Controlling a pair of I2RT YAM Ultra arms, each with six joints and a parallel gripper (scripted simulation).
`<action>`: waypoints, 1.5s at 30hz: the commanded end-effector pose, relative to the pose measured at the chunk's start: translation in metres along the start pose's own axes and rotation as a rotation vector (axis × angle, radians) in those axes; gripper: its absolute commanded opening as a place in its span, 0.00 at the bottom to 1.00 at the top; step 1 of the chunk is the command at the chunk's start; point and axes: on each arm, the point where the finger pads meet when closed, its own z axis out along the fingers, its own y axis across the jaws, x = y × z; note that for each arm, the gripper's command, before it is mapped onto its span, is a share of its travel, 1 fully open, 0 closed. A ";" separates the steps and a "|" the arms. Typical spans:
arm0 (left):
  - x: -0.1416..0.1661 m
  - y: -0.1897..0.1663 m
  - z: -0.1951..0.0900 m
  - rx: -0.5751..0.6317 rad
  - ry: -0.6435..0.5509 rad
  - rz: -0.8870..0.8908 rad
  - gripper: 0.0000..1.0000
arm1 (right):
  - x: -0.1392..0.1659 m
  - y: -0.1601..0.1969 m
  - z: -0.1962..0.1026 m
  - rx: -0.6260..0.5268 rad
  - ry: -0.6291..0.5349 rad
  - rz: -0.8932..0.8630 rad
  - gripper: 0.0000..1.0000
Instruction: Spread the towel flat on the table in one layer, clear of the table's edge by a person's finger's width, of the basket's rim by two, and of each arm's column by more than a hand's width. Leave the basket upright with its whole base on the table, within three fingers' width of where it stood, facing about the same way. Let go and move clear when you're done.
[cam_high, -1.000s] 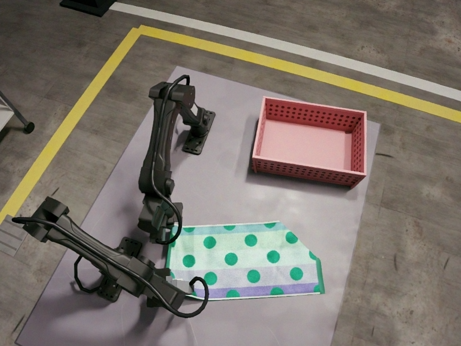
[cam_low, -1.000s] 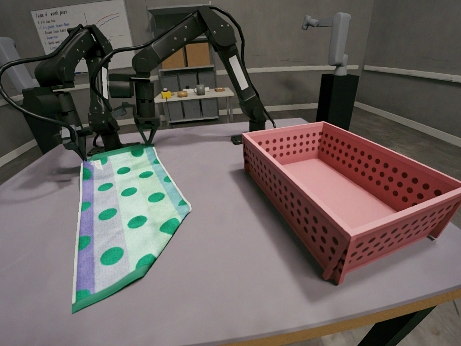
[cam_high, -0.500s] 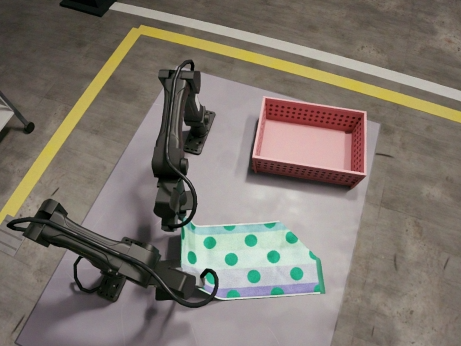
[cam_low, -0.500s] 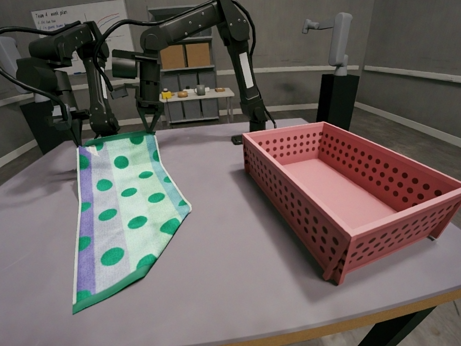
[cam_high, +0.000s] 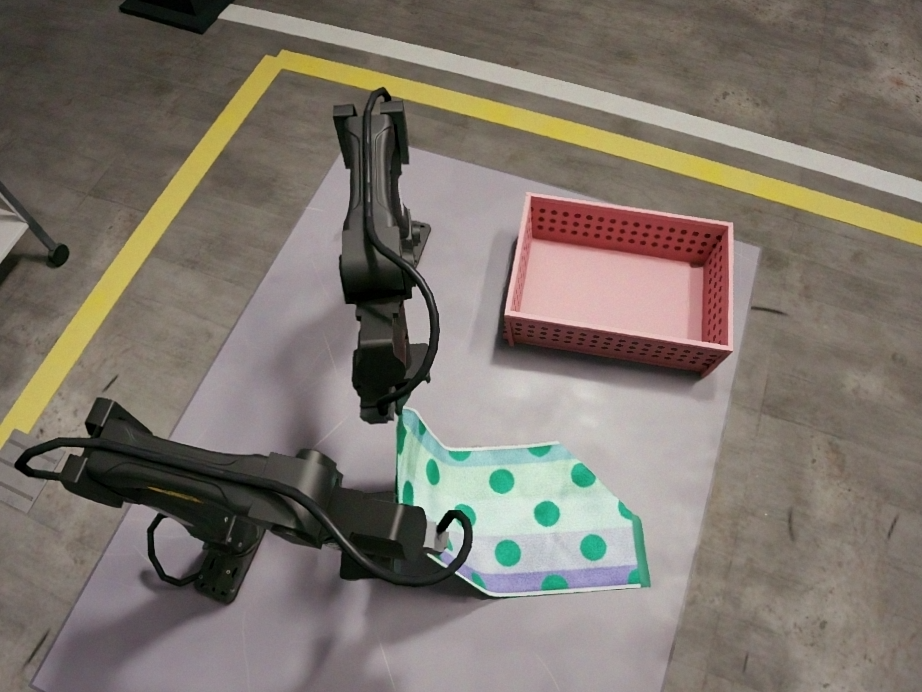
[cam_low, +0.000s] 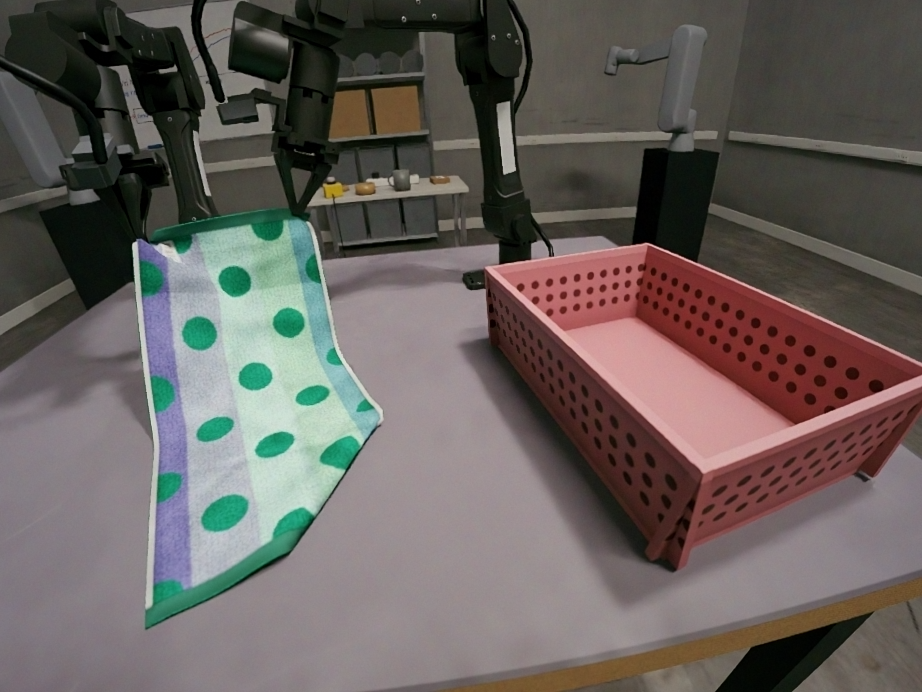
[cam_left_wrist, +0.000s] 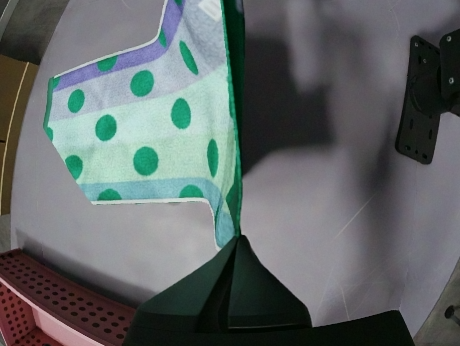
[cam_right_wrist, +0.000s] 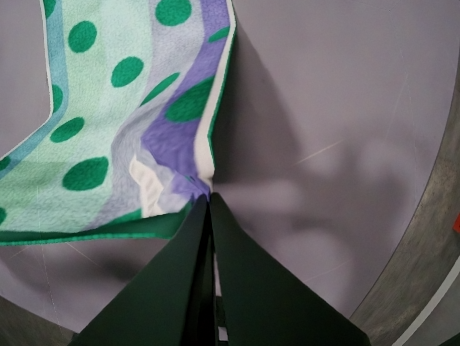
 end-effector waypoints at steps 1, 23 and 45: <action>-0.002 0.020 -0.039 -0.001 -0.025 -0.001 0.00 | -0.024 0.004 -0.024 0.010 -0.025 0.024 0.00; -0.036 0.130 -0.188 -0.149 -0.393 -0.191 0.00 | -0.170 0.031 -0.137 0.011 -0.409 0.019 0.00; -0.059 0.208 -0.270 -0.355 -0.772 -0.379 0.00 | -0.260 0.049 -0.213 -0.005 -0.886 0.008 0.00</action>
